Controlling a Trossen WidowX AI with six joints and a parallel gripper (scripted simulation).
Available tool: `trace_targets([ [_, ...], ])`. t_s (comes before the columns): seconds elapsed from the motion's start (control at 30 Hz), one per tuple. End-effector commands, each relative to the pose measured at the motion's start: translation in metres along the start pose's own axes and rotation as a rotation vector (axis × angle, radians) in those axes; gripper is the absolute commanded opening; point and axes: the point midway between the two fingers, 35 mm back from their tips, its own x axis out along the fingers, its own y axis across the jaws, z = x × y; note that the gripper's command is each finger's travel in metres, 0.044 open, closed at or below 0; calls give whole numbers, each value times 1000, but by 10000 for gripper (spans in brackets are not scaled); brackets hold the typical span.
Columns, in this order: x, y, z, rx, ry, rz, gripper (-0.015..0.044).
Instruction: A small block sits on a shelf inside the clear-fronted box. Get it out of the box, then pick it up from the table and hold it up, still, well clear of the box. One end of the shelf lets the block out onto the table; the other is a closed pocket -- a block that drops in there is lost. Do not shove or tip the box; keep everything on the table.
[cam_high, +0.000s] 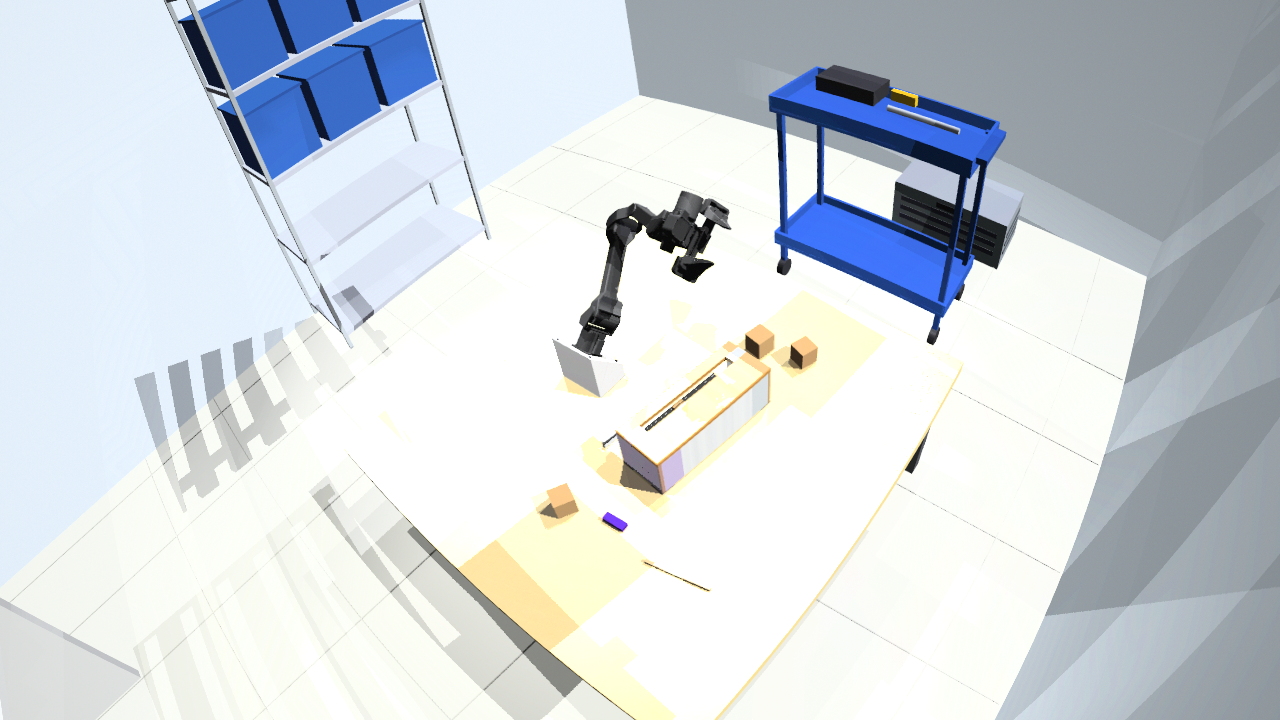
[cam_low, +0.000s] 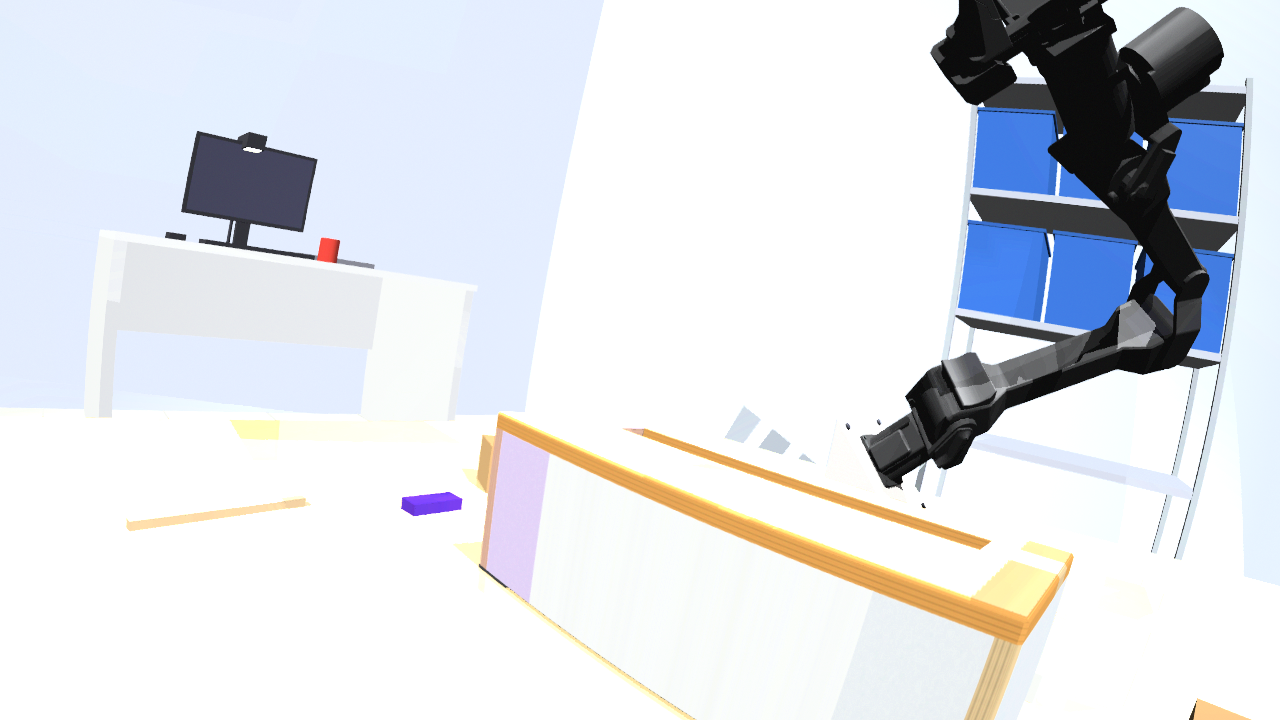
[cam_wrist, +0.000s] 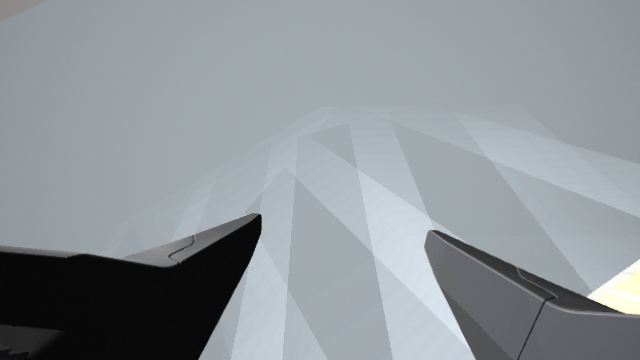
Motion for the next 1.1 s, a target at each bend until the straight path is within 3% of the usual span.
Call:
trace_targets([
  [0.0, 24, -69, -8, -67, 96, -261, 400],
  [0.27, 24, -198, -26, -105, 353, -748, 400],
  [0.57, -40, -309, -54, 78, 759, -1264, 400],
  [0.87, -111, -338, -81, 640, 1166, -1623, 400],
  [1.07, -116, -336, -84, 770, 1212, -1656, 400],
])
